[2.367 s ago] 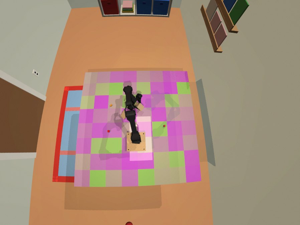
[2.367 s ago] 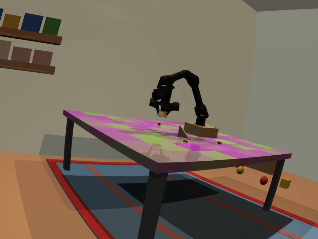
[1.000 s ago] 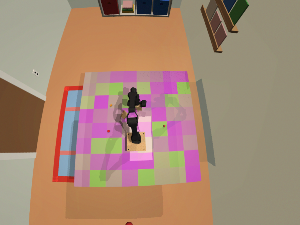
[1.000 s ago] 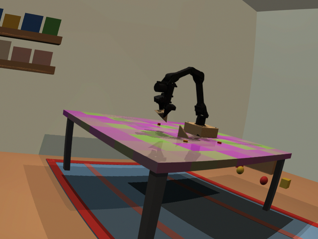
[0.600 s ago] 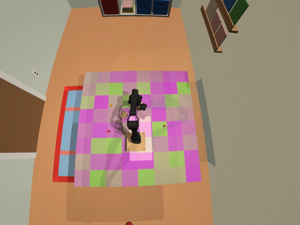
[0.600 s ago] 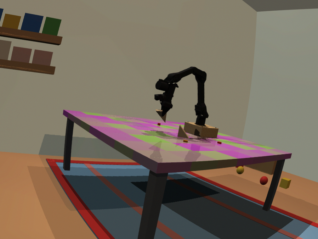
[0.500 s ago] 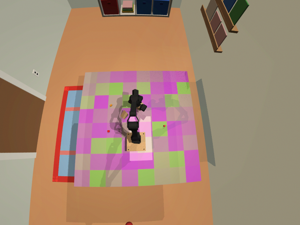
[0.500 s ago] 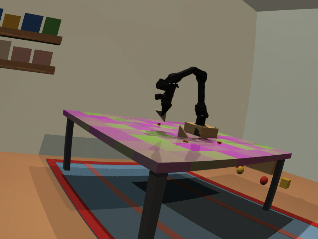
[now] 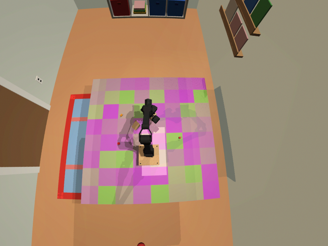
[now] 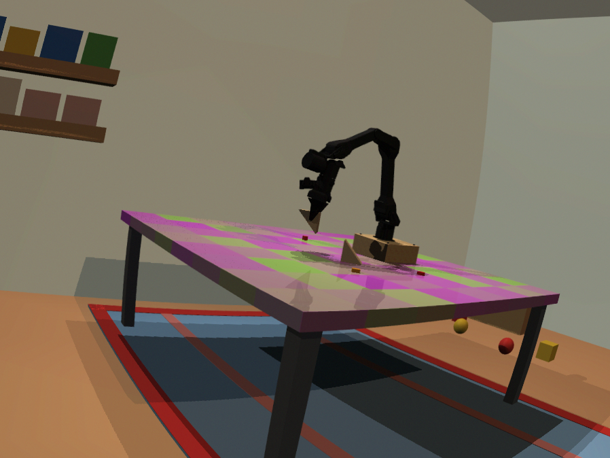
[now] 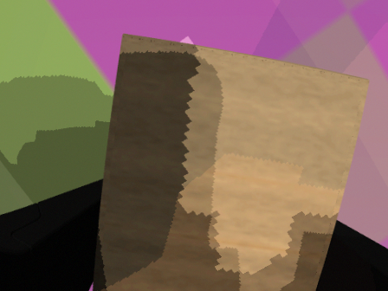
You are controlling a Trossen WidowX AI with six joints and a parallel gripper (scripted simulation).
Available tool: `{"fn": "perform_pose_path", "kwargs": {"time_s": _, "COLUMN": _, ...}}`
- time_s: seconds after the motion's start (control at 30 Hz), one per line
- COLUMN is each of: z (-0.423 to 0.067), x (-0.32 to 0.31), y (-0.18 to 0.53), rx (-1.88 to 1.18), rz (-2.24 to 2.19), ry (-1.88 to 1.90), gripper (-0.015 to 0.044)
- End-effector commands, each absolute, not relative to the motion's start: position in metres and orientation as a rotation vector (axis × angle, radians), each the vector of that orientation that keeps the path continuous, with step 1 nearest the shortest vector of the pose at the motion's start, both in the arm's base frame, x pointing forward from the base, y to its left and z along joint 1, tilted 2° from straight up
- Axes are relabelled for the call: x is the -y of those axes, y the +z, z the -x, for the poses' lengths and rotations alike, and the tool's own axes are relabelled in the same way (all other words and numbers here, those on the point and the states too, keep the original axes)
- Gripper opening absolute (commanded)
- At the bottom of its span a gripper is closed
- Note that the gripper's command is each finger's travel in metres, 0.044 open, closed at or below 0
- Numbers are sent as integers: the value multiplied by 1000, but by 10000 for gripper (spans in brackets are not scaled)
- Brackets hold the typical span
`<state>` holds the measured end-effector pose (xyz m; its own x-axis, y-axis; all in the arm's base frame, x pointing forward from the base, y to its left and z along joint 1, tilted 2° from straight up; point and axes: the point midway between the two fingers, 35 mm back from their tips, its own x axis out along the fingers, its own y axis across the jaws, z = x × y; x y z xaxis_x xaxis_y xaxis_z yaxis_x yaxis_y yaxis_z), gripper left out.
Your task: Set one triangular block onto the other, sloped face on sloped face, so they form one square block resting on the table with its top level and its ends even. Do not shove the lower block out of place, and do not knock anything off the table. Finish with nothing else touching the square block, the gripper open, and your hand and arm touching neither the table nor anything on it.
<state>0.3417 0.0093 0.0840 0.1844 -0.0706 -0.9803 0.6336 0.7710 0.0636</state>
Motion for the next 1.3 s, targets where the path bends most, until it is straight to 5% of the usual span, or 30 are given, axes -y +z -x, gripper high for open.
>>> {"fn": "perform_pose_path", "kwargs": {"time_s": 0.0, "z": -337, "x": -27, "y": 89, "rx": -1304, "rz": -530, "ry": -523, "gripper": 0}}
{"fn": "perform_pose_path", "kwargs": {"time_s": 1.27, "z": -244, "x": -176, "y": 134, "rx": -1321, "rz": -525, "ry": -504, "gripper": 0}}
